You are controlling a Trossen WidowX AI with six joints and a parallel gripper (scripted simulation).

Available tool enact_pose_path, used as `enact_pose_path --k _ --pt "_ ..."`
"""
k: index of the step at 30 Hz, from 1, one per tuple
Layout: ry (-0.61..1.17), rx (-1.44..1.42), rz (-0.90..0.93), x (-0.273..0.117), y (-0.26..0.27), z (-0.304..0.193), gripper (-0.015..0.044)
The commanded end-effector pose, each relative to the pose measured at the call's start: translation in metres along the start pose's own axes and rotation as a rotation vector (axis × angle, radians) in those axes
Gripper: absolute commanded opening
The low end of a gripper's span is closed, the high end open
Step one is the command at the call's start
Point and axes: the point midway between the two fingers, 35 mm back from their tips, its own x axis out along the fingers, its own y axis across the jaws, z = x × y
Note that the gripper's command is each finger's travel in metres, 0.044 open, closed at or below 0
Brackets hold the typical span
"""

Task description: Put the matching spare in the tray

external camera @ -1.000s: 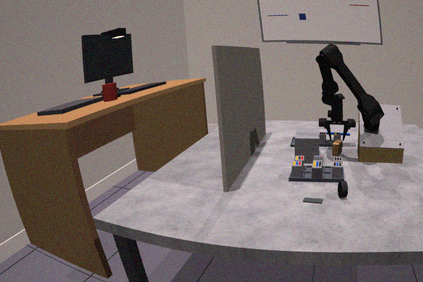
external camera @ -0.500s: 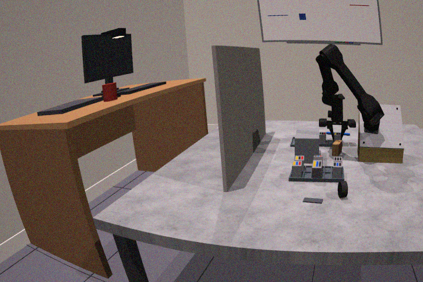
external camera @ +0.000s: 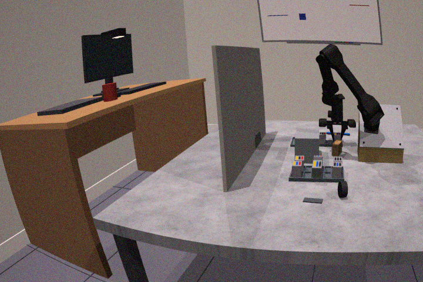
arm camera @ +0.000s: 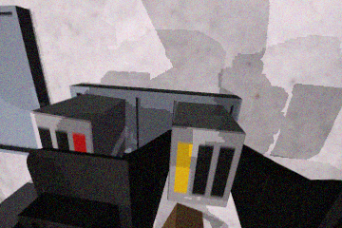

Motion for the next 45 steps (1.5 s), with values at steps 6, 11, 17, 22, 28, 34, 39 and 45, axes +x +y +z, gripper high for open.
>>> enact_pose_path --k 6,11,17,22,28,34,39,45 --pt "-0.003 0.003 0.001 -0.032 0.002 0.003 0.0" --pt "-0.001 0.005 0.003 -0.069 0.001 0.001 0.0" --pt "0.0 0.005 0.003 -0.08 -0.001 0.0 0.0" --pt "-0.004 0.009 0.01 -0.099 0.003 0.002 0.0" --pt "-0.003 0.007 0.005 -0.138 0.004 -0.001 0.0" --pt "-0.002 0.006 0.002 -0.154 0.005 -0.003 0.0" --pt "-0.006 0.007 0.003 -0.158 0.022 0.004 0.0" --pt "-0.011 0.007 0.004 -0.162 0.047 0.012 0.0"
